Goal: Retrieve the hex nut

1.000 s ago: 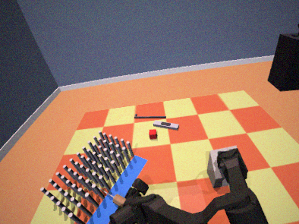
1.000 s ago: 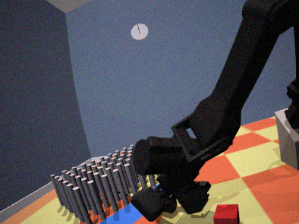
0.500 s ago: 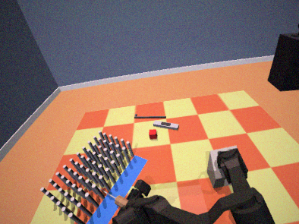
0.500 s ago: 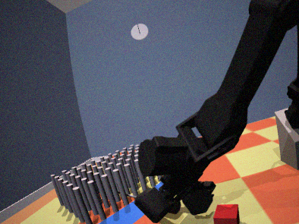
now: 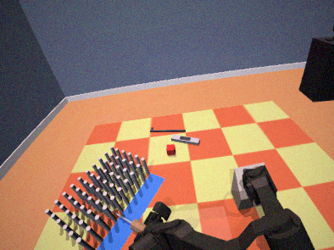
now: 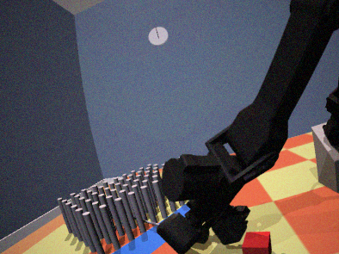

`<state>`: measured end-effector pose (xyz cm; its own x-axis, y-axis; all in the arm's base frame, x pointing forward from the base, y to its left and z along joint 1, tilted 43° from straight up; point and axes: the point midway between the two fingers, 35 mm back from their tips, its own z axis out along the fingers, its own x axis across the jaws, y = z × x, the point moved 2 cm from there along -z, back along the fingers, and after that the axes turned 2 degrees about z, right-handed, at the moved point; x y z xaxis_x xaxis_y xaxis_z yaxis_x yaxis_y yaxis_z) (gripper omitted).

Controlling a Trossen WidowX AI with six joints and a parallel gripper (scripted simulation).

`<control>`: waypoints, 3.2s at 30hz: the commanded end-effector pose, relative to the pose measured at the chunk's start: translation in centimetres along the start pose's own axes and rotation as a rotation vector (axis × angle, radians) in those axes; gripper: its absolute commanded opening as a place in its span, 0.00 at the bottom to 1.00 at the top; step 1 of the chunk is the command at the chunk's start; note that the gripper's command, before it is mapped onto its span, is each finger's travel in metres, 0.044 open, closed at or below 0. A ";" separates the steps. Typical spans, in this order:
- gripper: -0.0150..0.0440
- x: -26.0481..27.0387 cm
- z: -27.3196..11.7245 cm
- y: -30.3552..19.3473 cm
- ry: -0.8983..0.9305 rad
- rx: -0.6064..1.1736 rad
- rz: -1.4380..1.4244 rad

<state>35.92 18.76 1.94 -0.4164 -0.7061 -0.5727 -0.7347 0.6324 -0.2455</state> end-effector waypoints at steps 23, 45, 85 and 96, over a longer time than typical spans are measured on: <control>0.25 0.2 -1.5 1.5 0.003 0.000 0.004; 0.25 0.2 -2.6 2.6 0.003 -0.001 0.005; 0.25 0.3 -4.7 4.8 0.002 -0.002 0.006; 0.25 0.3 -5.3 5.4 0.002 -0.003 0.007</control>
<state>29.46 20.30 4.45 -0.4194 -0.7035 -0.5738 -0.7351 0.6340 -0.2400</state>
